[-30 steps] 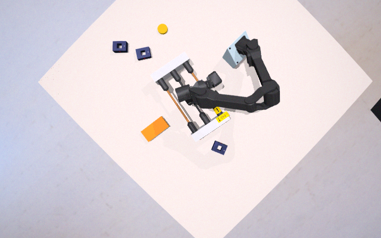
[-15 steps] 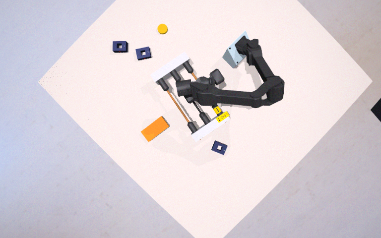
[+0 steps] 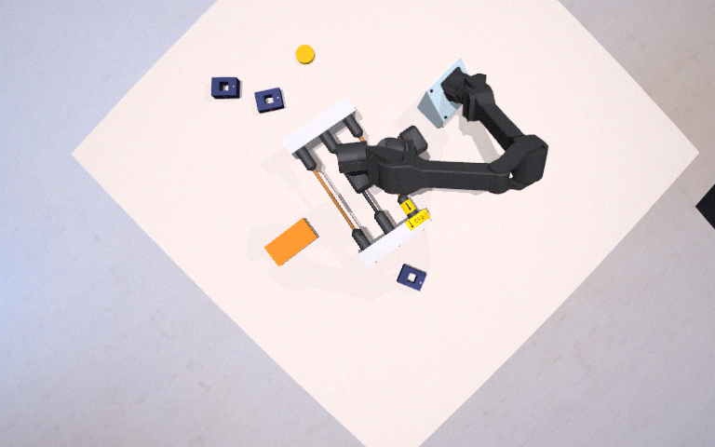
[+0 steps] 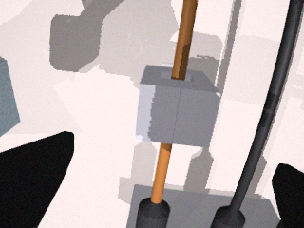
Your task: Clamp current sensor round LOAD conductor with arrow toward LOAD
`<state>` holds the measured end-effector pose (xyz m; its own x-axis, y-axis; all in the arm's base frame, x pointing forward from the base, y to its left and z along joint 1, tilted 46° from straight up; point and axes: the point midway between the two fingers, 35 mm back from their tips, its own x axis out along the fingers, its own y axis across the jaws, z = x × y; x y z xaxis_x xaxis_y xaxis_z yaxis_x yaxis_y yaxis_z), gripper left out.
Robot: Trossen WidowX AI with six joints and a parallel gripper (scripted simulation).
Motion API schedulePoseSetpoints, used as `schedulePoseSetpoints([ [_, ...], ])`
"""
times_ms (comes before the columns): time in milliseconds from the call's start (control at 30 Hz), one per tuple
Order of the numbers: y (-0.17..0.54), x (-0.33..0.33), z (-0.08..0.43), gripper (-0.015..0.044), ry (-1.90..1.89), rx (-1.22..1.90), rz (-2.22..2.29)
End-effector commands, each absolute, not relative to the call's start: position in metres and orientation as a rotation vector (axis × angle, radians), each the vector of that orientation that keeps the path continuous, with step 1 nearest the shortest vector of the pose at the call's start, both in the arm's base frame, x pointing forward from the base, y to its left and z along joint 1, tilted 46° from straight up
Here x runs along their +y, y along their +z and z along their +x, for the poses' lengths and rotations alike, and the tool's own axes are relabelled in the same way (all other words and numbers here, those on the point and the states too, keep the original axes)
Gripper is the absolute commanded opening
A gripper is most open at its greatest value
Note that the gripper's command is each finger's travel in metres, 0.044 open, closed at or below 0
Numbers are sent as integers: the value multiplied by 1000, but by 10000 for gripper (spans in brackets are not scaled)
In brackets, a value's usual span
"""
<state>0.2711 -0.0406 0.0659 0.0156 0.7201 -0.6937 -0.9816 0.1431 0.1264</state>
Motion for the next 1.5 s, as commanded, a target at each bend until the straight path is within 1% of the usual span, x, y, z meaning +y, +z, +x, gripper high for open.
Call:
schedulePoseSetpoints([
  [0,68,-42,272,440,1396,723,-465],
  [1067,67,-40,271,440,1392,736,-451],
  [1267,72,-14,260,440,1232,1132,-284],
  [1467,79,9,248,440,888,1482,-139],
])
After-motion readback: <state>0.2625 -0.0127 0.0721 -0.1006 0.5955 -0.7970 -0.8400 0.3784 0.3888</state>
